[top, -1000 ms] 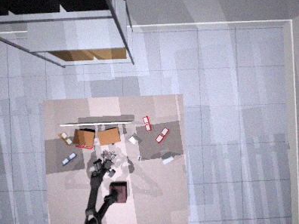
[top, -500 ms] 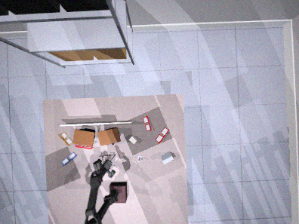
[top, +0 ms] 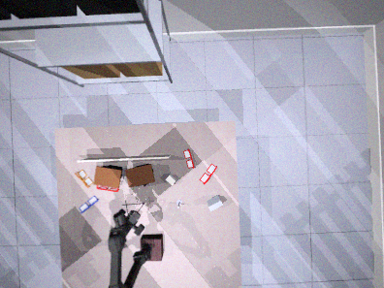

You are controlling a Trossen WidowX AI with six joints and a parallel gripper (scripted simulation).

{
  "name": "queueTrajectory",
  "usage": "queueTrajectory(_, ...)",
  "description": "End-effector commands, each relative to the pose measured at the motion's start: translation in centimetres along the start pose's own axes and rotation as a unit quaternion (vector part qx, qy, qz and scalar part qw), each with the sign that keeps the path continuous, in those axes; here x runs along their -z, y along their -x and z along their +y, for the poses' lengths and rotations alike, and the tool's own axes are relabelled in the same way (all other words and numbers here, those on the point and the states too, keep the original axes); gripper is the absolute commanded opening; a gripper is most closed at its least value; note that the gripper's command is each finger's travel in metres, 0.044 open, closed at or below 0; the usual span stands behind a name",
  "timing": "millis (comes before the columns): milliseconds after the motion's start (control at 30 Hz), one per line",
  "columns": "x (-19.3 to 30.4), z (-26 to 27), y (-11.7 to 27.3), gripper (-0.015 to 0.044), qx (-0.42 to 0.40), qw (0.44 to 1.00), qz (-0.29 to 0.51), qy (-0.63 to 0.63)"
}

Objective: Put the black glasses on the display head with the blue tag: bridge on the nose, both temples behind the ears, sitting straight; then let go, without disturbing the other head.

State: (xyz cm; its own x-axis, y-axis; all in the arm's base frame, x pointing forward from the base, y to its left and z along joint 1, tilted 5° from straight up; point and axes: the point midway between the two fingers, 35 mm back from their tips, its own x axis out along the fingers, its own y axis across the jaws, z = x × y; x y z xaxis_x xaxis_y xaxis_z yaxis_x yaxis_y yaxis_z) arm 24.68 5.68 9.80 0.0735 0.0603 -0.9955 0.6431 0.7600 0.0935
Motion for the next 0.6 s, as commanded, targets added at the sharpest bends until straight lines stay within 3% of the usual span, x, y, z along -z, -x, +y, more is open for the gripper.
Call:
queueTrajectory(0,0.0,0.0,1.5,0.0,-0.005,1.0,-0.001,0.002)
queueTrajectory(567,-4.9,-2.9,1.5,0.0,0.0,1.0,-0.004,0.002)
